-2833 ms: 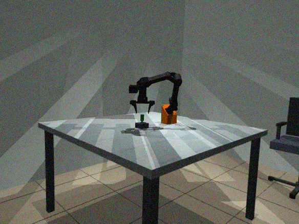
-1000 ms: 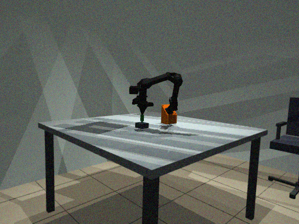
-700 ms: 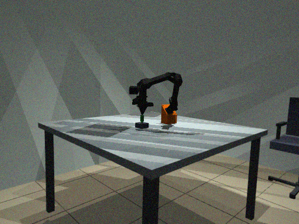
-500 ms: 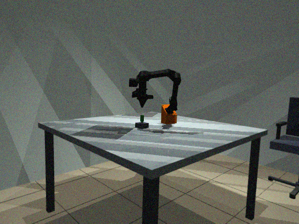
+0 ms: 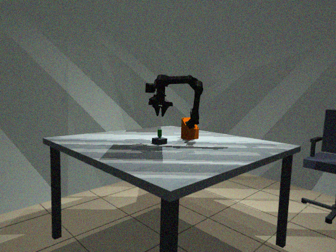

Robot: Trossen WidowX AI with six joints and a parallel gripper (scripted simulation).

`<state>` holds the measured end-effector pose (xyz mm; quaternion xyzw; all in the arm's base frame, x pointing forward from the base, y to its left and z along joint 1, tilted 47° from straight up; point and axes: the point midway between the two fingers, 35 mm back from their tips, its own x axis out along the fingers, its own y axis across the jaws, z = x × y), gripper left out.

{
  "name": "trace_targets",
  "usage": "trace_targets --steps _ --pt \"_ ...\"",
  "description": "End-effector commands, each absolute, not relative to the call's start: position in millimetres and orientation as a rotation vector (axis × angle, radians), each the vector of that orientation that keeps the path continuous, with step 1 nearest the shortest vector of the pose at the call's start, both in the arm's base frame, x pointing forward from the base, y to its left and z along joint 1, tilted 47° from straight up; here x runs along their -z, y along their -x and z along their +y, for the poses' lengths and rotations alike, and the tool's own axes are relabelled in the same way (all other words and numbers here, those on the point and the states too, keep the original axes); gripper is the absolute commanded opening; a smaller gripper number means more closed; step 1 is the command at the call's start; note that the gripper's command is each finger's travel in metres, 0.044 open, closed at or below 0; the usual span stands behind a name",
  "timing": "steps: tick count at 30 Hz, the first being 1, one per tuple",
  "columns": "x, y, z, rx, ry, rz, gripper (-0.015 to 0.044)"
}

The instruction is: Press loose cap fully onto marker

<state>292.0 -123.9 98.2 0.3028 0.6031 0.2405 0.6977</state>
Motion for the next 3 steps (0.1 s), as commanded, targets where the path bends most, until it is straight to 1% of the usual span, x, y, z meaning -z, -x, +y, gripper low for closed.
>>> trace_targets --steps 1,3 --pt "-98.2 -291.4 -124.1 -0.539 -0.671 1.347 0.0315" --pt "-98.2 -291.4 -124.1 -0.539 -0.671 1.347 0.0368"
